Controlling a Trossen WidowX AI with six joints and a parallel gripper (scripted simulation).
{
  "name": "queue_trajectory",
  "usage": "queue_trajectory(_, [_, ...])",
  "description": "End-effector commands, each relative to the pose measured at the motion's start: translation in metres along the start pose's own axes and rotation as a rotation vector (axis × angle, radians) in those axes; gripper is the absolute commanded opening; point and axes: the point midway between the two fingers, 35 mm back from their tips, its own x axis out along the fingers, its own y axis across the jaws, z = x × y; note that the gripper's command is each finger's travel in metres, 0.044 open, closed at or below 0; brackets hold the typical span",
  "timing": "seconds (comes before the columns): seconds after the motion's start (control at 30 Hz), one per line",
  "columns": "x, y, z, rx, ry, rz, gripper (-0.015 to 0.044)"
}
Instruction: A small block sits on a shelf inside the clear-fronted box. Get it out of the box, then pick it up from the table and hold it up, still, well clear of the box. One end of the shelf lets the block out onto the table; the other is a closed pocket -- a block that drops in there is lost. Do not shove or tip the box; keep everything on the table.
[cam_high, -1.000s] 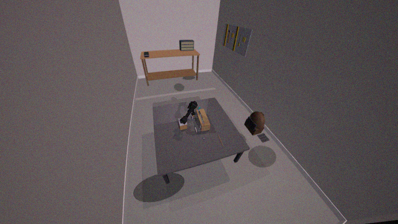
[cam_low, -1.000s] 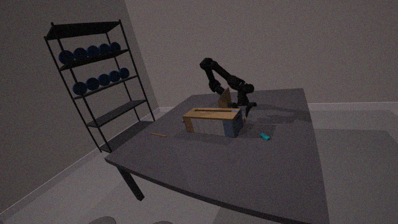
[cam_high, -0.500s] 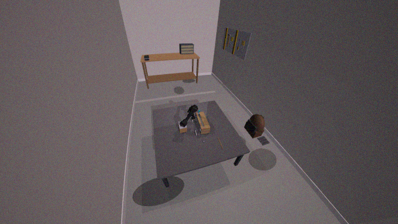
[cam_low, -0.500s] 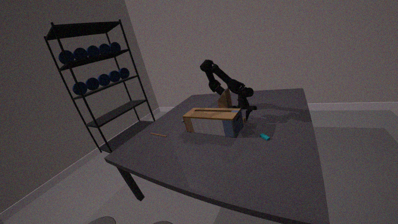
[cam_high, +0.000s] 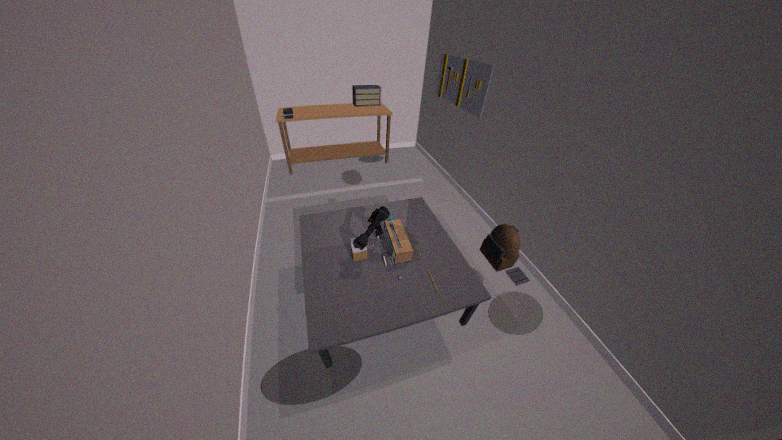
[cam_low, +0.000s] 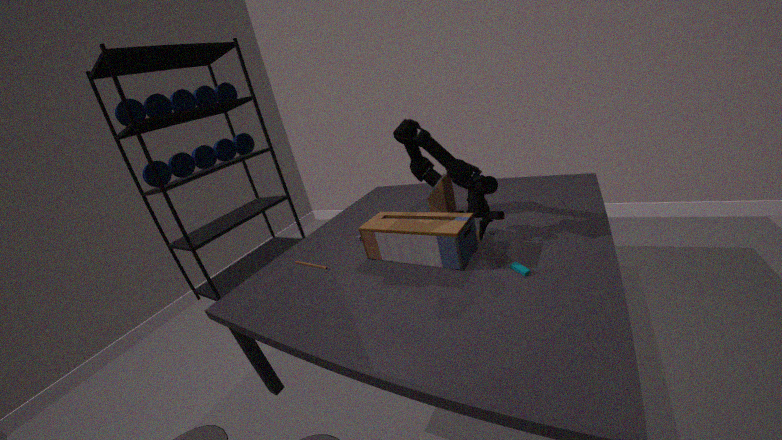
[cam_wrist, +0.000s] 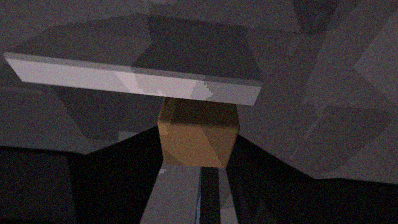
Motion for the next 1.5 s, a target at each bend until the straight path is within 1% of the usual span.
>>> queue_trajectory(0.0, [0.002,0.001,0.003,-0.009,-0.004,0.005,0.0068])
queue_trajectory(0.07, [0.002,0.001,0.003,-0.009,-0.004,0.005,0.0055])
queue_trajectory(0.13, [-0.001,0.001,0.000,0.009,0.004,-0.002,0.0003])
queue_trajectory(0.17, [-0.004,0.000,-0.003,0.028,0.012,-0.009,0.0000])
queue_trajectory(0.43, [-0.029,-0.002,-0.015,0.017,0.006,-0.009,0.0000])
queue_trajectory(0.6, [-0.054,-0.002,-0.024,0.002,0.000,-0.004,0.0000])
queue_trajectory(0.83, [-0.059,0.000,-0.027,-0.009,-0.002,-0.007,0.0000])
queue_trajectory(1.47, [-0.109,0.036,-0.050,-0.266,0.008,-0.132,0.0000])
